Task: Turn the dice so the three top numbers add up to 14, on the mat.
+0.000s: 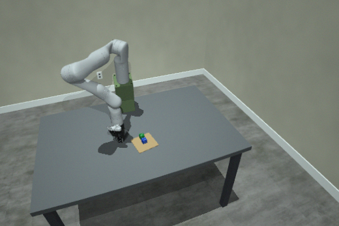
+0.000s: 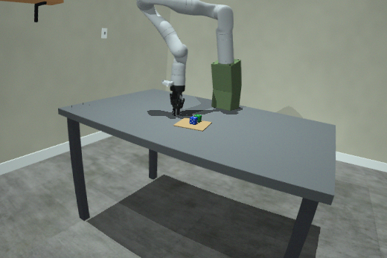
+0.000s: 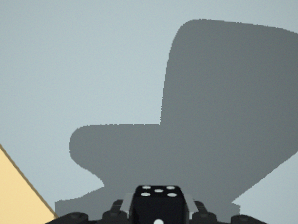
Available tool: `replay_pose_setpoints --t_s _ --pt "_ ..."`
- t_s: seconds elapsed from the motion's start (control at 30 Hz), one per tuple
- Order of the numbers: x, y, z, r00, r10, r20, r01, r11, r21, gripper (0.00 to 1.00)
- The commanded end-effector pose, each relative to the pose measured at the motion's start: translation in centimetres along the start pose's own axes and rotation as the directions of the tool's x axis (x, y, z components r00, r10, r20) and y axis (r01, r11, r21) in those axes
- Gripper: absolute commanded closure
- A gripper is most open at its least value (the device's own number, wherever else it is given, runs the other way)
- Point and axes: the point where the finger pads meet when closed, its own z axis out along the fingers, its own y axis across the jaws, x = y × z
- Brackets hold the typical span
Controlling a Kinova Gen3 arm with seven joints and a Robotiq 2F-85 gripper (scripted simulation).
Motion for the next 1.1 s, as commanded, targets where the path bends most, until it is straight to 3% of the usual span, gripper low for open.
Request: replay_pose_setpoints --t_s 0.0,1.07 --pt "0.04 0.0 -0.01 1.0 0.0 -0.001 0.0 1.0 0.0 0.74" --pt "0.04 0.0 -0.55 1.0 0.0 -0.001 0.0 1.0 0.0 0.74"
